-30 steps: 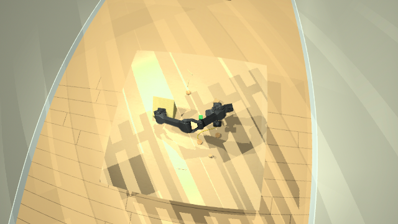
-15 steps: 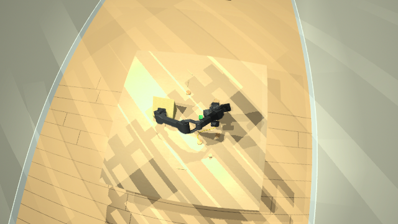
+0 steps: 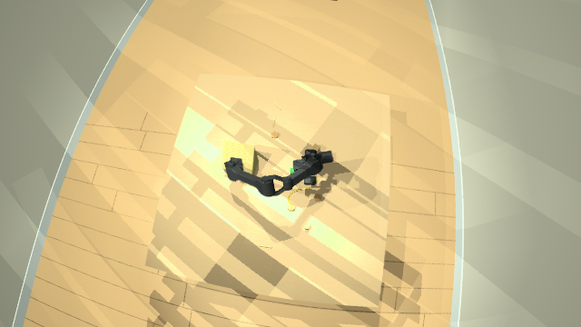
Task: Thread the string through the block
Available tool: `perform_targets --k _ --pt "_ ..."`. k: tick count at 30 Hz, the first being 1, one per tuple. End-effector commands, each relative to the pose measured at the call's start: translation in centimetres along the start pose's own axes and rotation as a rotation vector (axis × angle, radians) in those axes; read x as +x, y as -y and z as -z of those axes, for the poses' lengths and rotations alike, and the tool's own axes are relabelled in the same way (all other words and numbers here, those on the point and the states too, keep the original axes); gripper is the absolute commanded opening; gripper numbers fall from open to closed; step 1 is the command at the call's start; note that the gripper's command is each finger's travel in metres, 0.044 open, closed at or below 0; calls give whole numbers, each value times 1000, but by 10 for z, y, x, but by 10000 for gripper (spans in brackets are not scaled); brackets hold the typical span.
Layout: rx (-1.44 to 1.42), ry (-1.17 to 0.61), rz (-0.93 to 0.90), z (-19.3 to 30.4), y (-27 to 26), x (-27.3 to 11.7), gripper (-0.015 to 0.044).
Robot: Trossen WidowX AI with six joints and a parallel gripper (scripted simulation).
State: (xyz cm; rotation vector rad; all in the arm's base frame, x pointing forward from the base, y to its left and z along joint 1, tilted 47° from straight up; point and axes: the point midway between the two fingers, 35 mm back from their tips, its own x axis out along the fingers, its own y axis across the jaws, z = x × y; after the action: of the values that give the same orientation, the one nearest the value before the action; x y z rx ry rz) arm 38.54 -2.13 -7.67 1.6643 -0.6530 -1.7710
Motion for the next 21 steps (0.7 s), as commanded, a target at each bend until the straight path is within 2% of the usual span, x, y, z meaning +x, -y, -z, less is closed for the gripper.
perform_targets --k 1,21 --pt "4 -2 3 -5 0 0 0" --pt "3 -3 3 -29 1 0 0"
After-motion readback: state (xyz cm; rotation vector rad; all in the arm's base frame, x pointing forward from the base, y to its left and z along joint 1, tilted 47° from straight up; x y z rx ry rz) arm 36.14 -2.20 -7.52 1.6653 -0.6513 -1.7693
